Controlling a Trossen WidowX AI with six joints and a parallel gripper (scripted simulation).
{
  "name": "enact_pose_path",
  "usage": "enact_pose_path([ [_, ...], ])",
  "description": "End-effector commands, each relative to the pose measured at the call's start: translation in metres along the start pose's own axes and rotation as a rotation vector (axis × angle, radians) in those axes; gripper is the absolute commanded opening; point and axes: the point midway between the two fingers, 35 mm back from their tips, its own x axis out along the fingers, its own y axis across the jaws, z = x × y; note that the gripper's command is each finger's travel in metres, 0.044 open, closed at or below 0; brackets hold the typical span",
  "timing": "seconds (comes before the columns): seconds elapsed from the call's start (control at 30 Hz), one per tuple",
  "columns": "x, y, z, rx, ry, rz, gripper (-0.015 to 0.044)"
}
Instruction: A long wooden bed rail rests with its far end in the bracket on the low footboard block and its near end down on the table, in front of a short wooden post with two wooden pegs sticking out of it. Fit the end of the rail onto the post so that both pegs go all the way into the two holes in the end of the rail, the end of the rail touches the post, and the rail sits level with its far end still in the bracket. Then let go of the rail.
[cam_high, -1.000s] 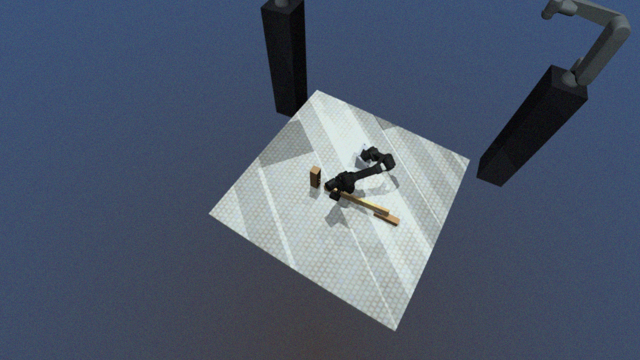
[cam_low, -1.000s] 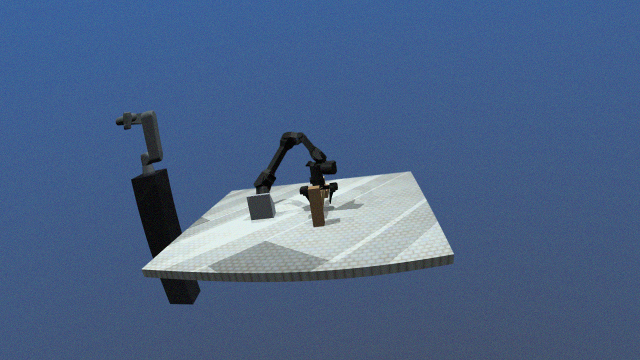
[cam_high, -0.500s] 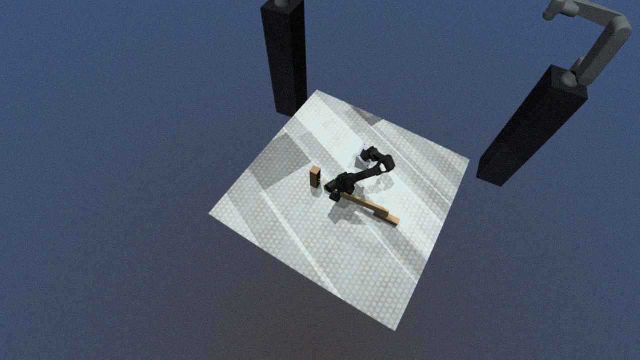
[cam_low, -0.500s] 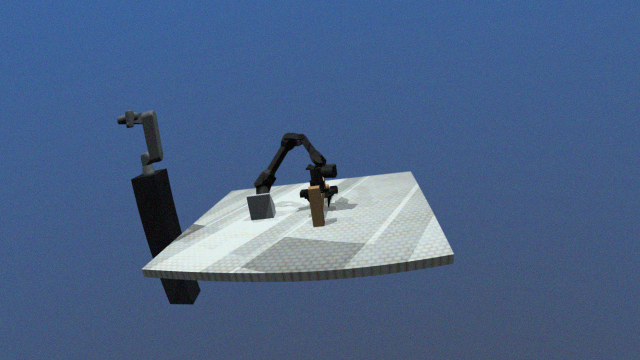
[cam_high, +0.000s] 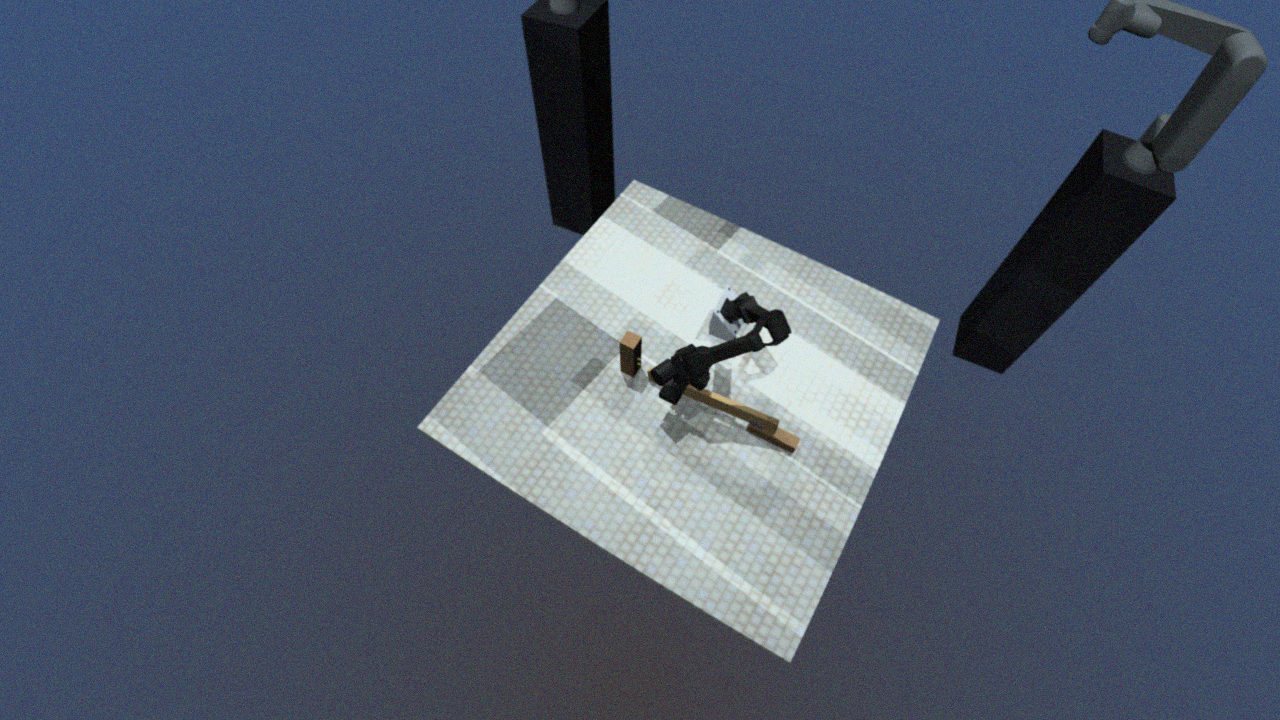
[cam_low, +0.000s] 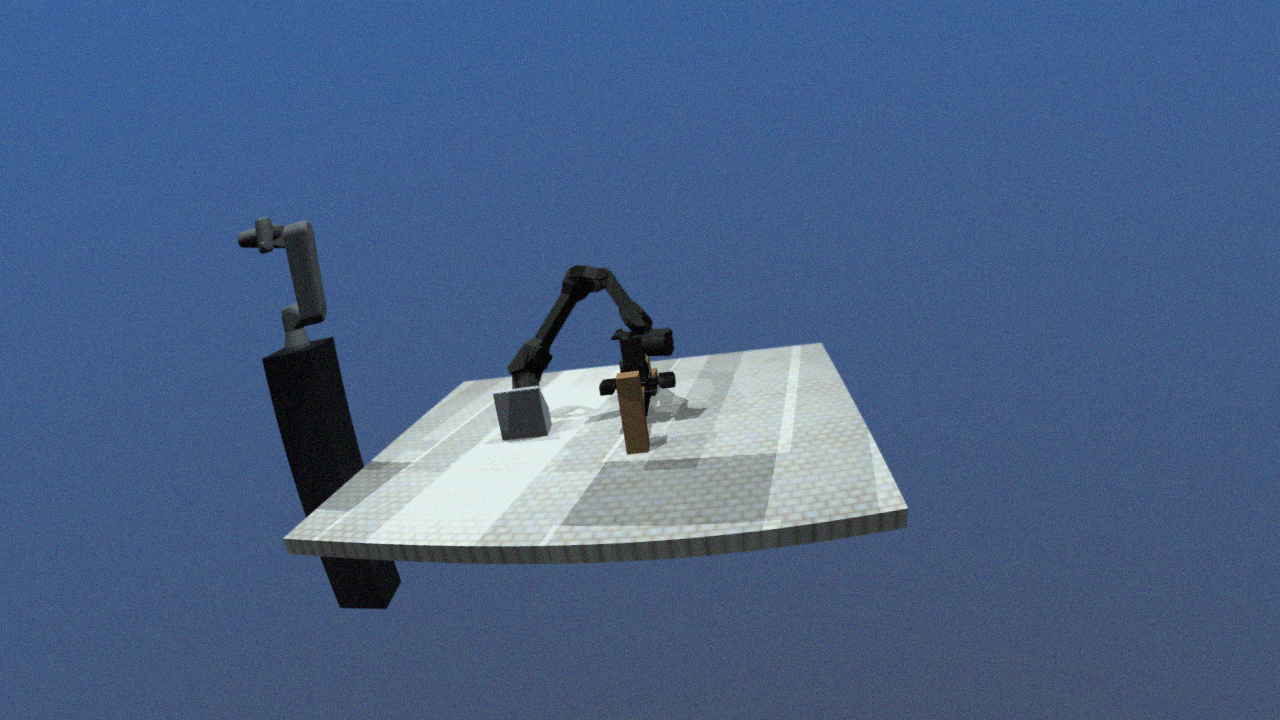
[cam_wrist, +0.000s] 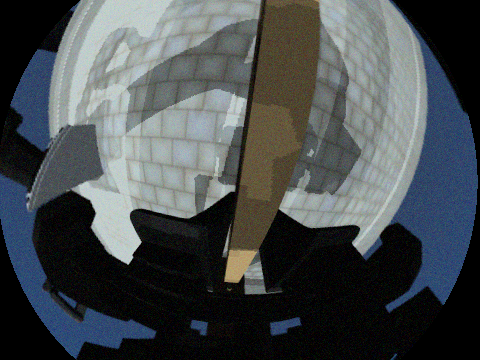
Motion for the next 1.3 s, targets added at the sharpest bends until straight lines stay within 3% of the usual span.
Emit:
enact_pose_path([
  [0.0,0.000,0.000,0.001,0.004,-0.004,-0.001,0.0026],
  [0.03,0.000,0.000,0.001,0.004,-0.004,-0.001,0.0000],
  [1.27,-0.013,-0.004,0.000,0.004,-0.004,-0.001,0.0000],
])
